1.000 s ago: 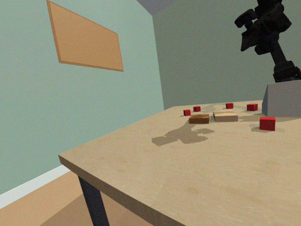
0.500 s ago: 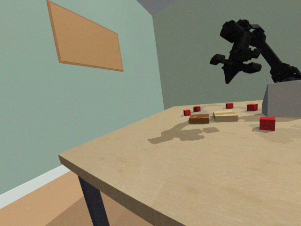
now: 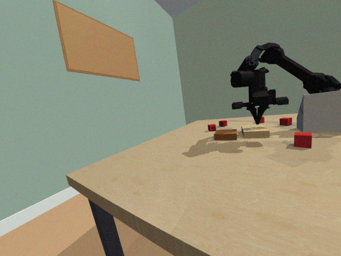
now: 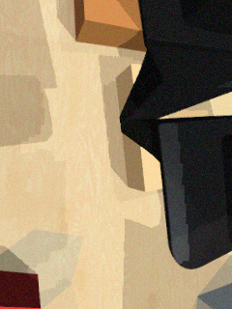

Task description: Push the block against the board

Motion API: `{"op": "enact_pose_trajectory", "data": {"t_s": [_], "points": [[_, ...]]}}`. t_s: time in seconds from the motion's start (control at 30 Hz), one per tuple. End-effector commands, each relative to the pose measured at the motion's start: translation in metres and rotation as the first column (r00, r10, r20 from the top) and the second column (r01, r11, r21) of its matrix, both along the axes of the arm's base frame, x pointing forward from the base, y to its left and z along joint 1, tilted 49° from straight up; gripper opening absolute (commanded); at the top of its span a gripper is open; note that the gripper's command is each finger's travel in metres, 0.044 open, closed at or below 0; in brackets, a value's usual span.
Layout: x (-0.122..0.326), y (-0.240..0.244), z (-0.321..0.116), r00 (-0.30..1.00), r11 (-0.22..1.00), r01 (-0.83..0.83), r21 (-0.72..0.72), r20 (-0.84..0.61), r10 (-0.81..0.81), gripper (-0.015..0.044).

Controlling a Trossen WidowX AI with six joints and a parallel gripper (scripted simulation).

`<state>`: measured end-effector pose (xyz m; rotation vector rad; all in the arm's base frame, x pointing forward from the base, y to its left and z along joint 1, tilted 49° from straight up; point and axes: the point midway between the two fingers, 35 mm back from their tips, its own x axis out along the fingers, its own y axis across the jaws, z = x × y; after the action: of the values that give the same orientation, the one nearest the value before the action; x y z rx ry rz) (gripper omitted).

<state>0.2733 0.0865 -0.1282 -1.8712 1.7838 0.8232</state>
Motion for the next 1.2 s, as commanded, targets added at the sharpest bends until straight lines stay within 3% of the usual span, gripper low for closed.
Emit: {"op": "enact_pose_trajectory", "data": {"t_s": [0.0, 0.2, 1.17], "points": [[0.001, -0.002, -0.005, 1.0, 1.0, 0.031, -0.001, 0.005, -0.031, 0.0], [0.0, -0.044, -0.042, 1.0, 1.0, 0.031, -0.004, 0.005, -0.031, 0.0], [0.005, -0.067, -0.016, 1.0, 1.0, 0.031, -0.004, 0.004, -0.031, 0.0]]}}
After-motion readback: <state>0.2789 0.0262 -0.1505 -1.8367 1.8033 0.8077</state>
